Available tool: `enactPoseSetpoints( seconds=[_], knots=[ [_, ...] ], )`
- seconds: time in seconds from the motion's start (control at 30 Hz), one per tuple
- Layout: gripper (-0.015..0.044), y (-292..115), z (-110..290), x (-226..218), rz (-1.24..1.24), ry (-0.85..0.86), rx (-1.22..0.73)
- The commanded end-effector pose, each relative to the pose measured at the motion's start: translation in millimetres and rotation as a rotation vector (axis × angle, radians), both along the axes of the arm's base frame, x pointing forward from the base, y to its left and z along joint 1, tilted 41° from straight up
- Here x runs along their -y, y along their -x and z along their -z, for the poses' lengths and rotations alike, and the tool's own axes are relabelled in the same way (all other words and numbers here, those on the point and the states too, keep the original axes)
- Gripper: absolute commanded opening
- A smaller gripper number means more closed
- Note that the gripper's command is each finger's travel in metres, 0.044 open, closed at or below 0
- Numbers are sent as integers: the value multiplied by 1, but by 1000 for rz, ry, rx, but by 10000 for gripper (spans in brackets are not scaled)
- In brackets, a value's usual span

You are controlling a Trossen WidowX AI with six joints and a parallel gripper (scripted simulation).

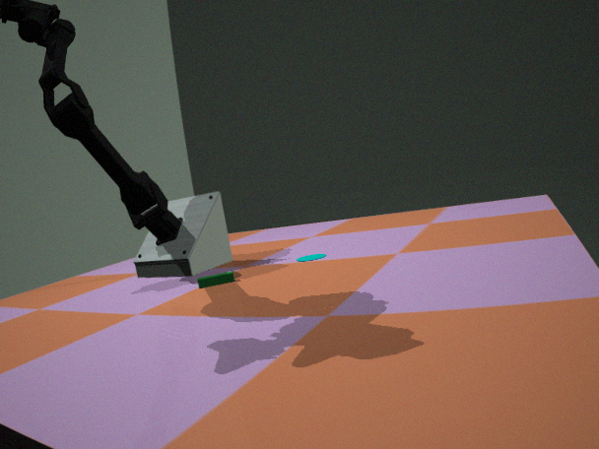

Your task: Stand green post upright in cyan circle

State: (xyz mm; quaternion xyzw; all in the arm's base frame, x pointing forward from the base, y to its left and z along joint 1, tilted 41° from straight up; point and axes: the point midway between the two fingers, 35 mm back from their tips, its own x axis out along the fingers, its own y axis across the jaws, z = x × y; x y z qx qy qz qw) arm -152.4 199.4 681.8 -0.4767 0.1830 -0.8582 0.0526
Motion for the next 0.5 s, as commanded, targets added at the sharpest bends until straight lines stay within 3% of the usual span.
enactPoseSetpoints(
  seconds=[0.0, 0.17, 0.47],
  knots=[
    [374, 0, 0, -1, 2, 1, -1],
    [242, -9, 0, -20, 78, 41, -20],
    [233, -40, 4, -69, 285, 147, -68]
  ],
)
